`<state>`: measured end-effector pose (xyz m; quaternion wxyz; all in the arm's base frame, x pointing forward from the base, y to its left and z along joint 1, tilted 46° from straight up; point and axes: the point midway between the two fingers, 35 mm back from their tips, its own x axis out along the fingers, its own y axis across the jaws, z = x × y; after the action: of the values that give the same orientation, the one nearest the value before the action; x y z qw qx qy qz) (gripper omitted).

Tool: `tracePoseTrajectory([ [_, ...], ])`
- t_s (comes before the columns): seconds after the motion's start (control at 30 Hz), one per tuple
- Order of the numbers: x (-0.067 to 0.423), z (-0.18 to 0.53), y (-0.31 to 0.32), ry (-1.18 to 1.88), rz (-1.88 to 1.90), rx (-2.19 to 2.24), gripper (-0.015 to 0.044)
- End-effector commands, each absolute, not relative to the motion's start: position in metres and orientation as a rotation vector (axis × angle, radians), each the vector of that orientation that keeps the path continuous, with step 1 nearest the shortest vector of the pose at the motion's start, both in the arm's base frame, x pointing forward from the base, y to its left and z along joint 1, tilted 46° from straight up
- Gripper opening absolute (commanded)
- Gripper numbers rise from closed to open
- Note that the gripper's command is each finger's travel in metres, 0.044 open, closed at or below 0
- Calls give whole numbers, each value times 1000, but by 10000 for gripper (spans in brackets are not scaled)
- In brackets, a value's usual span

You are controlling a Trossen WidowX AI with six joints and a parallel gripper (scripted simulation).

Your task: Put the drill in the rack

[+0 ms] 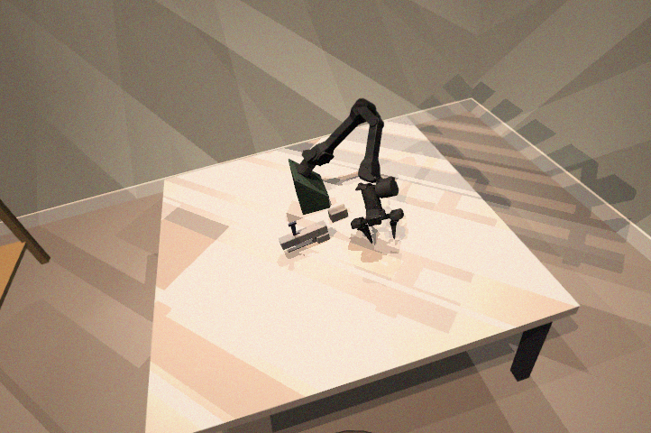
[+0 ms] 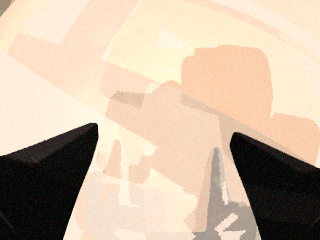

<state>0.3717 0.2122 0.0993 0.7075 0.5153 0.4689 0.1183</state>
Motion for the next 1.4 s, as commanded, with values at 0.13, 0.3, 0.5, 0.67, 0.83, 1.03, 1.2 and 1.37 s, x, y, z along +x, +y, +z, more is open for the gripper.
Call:
tracePoseTrajectory([
  [0.13,372,99,212,1041,263,1145,269],
  [0.3,375,92,203,1067,207,1177,138],
  [0.5,389,33,118,1243,-315,1483,0],
  [0.67,374,-6,44,1325,-838,1786,0],
  [0.83,340,-32,-22,1328,-1437,2105,0],
  [1.03,292,-40,-79,1227,-2194,2418,0],
  [1.2,287,-40,-84,1210,-2279,2444,0],
  [1.37,285,-44,-83,1208,-2269,2444,0],
])
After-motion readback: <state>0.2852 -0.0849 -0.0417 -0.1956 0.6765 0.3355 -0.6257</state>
